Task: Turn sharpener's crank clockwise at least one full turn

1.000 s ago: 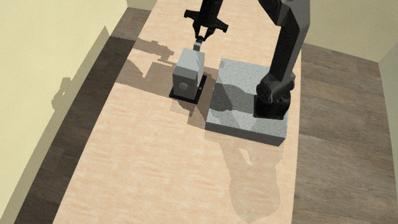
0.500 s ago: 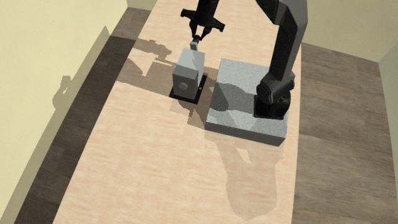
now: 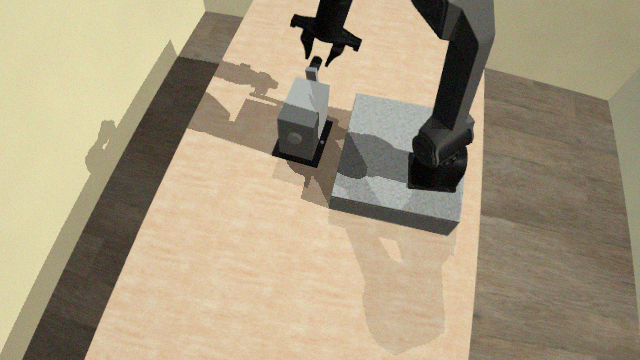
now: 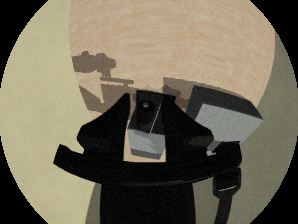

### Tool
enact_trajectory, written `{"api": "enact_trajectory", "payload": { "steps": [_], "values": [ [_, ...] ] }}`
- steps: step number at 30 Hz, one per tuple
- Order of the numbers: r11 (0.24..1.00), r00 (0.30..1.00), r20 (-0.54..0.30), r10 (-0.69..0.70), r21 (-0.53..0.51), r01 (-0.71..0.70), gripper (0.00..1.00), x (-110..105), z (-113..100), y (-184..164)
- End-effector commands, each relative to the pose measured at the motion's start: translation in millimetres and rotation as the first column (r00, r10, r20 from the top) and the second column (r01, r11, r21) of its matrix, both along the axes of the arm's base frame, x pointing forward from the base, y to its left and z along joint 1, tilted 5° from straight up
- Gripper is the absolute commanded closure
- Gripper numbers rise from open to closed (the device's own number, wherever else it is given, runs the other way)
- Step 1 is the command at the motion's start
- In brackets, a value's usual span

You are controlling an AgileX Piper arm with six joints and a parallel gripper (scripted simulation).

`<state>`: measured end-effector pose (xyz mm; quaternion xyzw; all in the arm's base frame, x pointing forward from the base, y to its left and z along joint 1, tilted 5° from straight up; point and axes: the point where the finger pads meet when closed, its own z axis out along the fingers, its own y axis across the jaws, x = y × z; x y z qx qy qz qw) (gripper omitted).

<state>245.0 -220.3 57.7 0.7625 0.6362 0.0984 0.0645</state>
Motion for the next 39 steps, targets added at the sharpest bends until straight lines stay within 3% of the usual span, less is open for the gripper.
{"api": "enact_trajectory", "payload": {
  "steps": [1, 21, 39],
  "values": [
    [1.0, 1.0, 0.0, 0.001, -0.001, -0.001, 0.31, 0, 0, 0],
    [1.0, 1.0, 0.0, 0.001, -0.001, -0.001, 0.31, 0, 0, 0],
    [1.0, 1.0, 0.002, -0.001, -0.005, 0.001, 0.31, -10, 43, -2]
  ]
}}
